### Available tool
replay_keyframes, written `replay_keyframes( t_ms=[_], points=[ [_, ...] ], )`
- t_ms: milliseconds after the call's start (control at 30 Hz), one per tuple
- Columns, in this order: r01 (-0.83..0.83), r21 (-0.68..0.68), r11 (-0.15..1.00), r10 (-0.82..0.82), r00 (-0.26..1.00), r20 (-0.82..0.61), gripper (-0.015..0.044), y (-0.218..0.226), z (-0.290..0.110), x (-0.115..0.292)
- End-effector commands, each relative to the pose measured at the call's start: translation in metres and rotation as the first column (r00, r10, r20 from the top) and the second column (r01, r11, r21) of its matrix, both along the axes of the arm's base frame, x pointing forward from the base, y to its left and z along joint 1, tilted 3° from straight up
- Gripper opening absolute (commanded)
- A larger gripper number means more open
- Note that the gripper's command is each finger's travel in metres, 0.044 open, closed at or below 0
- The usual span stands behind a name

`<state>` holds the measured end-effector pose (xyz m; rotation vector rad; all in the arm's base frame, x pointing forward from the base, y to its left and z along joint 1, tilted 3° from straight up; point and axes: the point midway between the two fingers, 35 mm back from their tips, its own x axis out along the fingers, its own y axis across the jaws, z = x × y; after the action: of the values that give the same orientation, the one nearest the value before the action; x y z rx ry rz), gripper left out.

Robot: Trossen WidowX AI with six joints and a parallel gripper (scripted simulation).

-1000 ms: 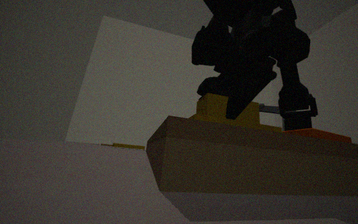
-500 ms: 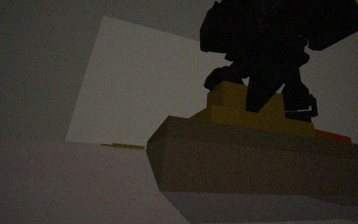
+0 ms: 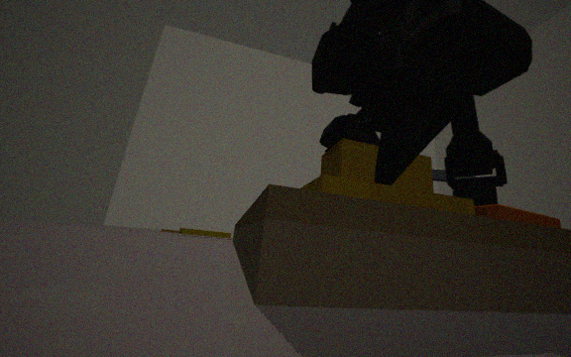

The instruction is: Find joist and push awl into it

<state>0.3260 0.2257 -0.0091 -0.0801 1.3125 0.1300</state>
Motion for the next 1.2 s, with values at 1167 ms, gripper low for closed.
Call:
replay_keyframes(
  t_ms=[1167],
  points=[
    [0.000,-0.014,1.000,0.000,1.000,0.000,0.0000,-0.134,-0.003,0.020]
  ],
)
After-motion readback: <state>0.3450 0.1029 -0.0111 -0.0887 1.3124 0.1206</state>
